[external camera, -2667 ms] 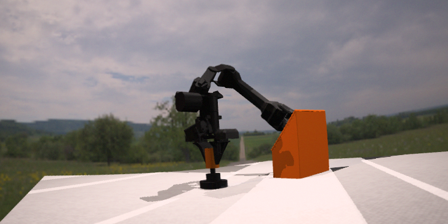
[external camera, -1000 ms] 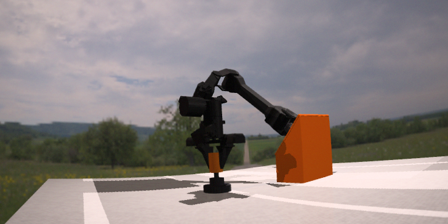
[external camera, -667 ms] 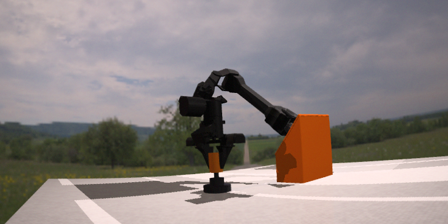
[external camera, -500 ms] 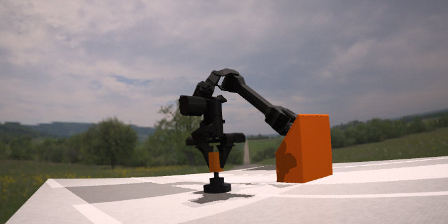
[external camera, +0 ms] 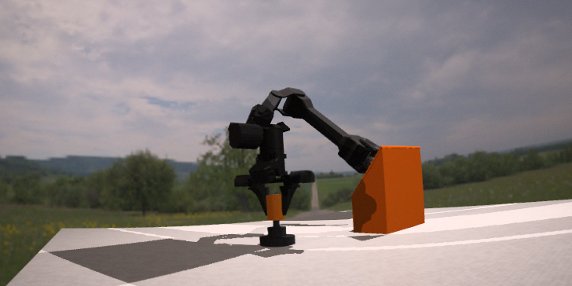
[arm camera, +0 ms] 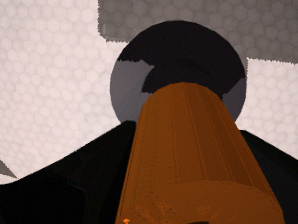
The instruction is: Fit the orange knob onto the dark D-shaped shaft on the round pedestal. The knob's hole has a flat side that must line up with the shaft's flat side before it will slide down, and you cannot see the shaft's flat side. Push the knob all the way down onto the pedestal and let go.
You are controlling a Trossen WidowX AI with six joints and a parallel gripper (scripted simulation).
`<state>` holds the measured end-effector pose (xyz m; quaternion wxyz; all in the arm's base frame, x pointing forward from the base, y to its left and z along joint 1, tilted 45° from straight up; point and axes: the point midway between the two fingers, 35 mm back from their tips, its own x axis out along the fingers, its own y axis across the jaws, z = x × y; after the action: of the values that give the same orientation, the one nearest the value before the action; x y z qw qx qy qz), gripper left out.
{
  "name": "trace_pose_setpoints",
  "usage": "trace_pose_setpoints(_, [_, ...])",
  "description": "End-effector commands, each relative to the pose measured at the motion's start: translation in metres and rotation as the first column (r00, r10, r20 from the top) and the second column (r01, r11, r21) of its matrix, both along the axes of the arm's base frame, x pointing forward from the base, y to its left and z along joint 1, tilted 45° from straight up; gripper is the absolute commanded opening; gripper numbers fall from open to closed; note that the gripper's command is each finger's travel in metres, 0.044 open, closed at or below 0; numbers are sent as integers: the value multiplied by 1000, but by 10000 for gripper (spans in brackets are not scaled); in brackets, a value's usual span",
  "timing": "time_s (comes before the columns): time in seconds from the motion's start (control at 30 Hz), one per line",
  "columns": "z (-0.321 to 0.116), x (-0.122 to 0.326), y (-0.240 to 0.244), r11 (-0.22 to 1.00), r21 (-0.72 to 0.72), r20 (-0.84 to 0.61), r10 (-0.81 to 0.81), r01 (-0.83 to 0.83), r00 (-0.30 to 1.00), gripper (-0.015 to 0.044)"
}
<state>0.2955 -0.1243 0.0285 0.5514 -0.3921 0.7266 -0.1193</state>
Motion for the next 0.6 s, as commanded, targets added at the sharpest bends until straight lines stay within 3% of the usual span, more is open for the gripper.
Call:
trace_pose_setpoints(0.0, [0,0,-1,1000,-1,-6,8,-8,1000,0])
trace_pose_setpoints(0.57, [-1,1,-1,1000,-1,-6,8,-8,1000,0])
